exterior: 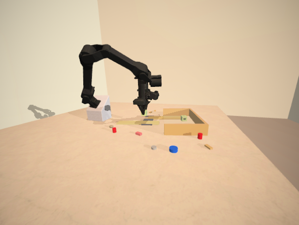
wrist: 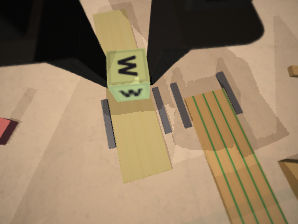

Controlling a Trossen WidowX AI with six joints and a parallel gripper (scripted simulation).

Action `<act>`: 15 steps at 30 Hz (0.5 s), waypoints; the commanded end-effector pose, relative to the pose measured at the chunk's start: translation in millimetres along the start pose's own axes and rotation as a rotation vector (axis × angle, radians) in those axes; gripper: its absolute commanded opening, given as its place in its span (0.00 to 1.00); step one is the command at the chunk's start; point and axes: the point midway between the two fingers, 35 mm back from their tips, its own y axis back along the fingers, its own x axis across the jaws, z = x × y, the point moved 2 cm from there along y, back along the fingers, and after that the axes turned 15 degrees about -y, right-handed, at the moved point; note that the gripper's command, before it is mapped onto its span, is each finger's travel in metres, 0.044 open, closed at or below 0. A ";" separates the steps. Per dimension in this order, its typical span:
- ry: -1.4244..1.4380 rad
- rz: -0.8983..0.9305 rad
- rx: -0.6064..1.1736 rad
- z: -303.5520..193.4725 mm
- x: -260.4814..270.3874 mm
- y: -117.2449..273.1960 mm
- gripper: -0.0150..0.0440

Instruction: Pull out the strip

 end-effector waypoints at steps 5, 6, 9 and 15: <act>-0.007 0.006 0.000 -28.3 -5.5 1.6 0.25; -0.007 0.006 0.000 -32.0 -6.2 1.4 0.25; -0.007 0.006 0.001 -43.0 -8.4 0.9 0.25; -0.006 0.006 0.001 -52.0 -10.2 5.0 0.25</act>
